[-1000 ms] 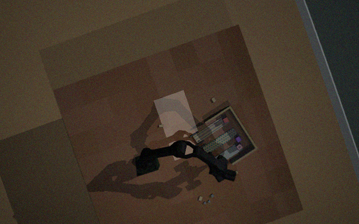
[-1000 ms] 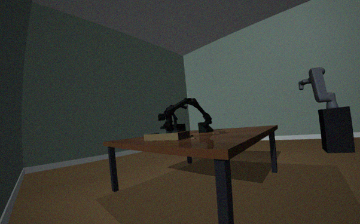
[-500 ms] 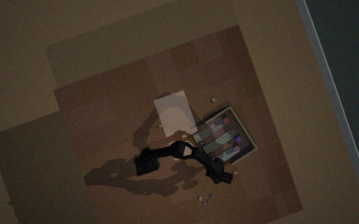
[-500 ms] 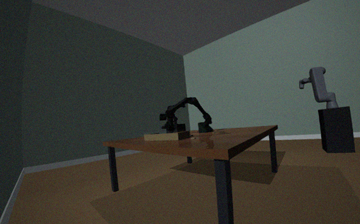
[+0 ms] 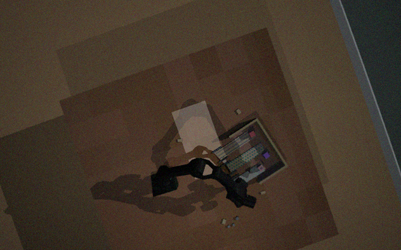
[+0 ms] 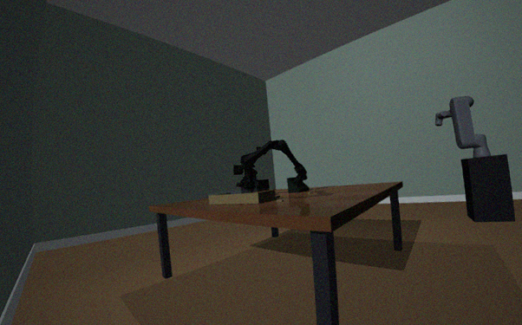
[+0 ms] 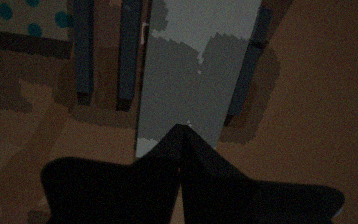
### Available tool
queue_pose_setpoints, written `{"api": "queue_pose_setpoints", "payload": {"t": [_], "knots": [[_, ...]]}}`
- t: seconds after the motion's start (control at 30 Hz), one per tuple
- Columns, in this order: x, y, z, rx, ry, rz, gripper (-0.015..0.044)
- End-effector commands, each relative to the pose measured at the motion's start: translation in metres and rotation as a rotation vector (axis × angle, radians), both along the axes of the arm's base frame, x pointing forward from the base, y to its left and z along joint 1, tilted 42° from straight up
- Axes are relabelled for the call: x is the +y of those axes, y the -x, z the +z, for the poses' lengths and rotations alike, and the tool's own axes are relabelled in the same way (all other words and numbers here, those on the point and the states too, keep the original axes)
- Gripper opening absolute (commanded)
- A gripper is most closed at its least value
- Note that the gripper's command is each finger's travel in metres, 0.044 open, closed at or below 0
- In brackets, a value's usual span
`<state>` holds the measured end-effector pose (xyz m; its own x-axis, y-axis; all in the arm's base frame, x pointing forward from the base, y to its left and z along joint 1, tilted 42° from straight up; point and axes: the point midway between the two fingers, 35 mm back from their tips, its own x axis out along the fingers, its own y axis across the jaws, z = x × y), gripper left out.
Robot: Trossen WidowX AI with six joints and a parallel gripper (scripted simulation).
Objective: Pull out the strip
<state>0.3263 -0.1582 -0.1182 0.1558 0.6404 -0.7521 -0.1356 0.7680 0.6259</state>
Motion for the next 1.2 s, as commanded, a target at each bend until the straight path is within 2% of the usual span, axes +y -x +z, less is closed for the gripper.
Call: {"api": "queue_pose_setpoints", "payload": {"t": [0.0, 1.17], "knots": [[0.004, 0.012, -0.006, 0.022, -0.005, 0.008, 0.0000], [0.002, 0.064, -0.017, 0.025, -0.004, 0.008, 0.0000]]}}
